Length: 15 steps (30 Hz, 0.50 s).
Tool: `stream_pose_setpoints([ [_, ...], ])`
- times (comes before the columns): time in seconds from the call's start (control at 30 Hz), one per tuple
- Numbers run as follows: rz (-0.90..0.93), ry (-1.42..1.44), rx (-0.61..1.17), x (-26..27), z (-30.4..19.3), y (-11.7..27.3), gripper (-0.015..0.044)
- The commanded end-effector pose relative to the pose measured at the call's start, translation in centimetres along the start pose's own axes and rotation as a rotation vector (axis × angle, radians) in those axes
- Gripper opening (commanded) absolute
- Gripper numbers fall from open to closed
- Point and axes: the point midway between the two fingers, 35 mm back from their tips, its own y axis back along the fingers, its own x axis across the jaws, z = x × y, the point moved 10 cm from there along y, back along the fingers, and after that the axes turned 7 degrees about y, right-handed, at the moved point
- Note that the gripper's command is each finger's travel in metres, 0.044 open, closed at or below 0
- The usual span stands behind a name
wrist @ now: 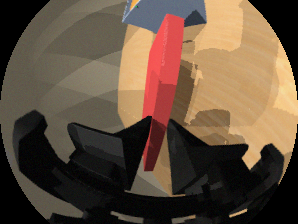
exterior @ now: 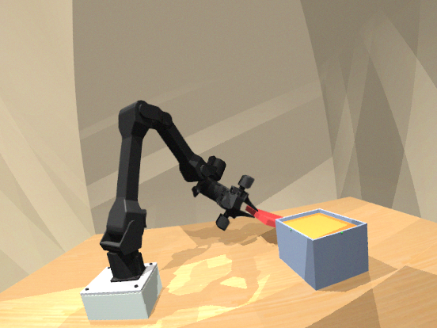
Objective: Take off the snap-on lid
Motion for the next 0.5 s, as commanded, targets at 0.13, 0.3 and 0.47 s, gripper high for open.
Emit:
stream_pose_setpoints([
  [0.13,-0.013,0.007,-0.002,-0.93,0.04,-0.57,0.0000],
  [0.3,-0.013,0.007,-0.002,-1.24,0.00,-0.82,0.0000],
  [0.47,-0.013,0.007,-0.002,-1.55,-0.03,-1.08,0.0000],
])
